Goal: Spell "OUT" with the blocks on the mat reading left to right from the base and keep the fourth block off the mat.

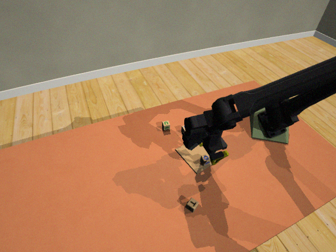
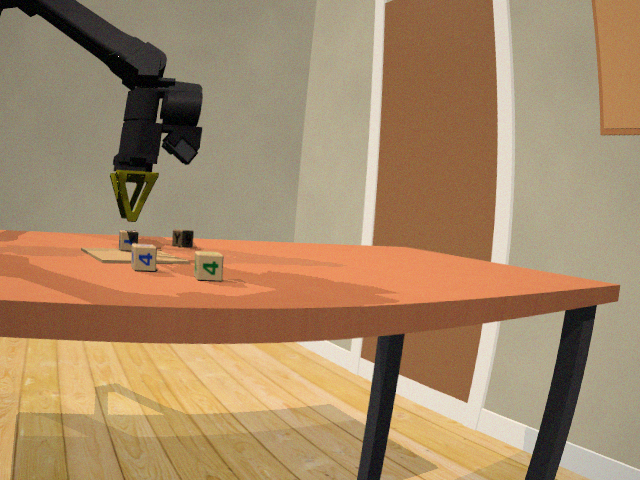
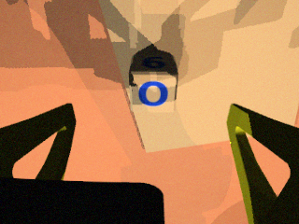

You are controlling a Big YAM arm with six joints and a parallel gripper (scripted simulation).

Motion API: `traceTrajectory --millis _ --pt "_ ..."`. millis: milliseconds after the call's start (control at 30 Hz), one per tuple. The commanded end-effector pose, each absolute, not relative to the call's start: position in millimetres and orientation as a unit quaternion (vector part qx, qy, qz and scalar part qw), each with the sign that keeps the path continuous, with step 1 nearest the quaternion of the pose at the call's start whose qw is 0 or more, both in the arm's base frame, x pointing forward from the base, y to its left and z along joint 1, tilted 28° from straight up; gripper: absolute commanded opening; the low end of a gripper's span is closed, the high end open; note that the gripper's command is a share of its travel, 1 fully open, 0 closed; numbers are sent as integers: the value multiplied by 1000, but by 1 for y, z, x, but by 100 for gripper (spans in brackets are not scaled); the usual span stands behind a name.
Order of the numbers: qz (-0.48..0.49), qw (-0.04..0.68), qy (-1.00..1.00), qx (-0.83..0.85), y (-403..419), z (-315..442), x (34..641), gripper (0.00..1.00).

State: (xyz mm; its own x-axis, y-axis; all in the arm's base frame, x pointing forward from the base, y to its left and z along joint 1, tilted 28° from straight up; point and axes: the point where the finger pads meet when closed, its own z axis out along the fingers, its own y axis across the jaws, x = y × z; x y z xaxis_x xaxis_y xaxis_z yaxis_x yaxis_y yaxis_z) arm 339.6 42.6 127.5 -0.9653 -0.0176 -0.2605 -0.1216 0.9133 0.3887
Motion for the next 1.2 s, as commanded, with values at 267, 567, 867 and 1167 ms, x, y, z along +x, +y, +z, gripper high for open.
traceTrajectory --millis 267,567,867,1167 --pt "200 164 965 -39 33 159 357 96" --pt "200 164 965 -39 28 171 353 96" --pt "198 165 965 -39 18 193 346 96" --pt "198 165 966 -39 15 199 344 96"
